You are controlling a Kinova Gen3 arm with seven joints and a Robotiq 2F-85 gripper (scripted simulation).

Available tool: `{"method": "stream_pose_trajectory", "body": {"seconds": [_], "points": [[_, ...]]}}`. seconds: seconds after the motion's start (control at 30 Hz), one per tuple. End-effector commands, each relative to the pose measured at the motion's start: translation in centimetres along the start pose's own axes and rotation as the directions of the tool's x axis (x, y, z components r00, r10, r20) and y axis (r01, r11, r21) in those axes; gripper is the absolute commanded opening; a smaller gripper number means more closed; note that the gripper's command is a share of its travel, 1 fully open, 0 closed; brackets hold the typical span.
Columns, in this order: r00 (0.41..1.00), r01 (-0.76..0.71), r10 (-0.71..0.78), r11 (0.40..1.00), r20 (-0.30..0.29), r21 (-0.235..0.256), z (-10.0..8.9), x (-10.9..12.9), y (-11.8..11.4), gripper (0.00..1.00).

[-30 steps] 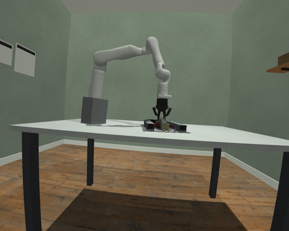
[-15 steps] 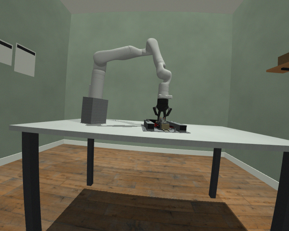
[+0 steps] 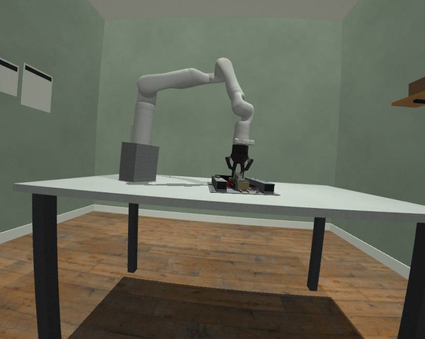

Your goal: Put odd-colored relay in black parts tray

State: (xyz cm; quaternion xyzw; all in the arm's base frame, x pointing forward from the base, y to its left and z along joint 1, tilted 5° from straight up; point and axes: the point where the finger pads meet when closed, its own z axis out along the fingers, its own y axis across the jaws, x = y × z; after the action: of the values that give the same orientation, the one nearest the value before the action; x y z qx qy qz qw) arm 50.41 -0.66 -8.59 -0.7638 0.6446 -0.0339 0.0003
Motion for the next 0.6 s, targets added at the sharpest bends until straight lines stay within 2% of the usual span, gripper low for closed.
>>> {"method": "stream_pose_trajectory", "body": {"seconds": [0.0,0.57], "points": [[1.000,0.000,0.000,1.000,0.000,-0.001,-0.08,0.01,-0.07,0.00],[1.000,0.000,0.000,1.000,0.000,-0.027,-0.09,0.01,-0.14,0.00]]}}
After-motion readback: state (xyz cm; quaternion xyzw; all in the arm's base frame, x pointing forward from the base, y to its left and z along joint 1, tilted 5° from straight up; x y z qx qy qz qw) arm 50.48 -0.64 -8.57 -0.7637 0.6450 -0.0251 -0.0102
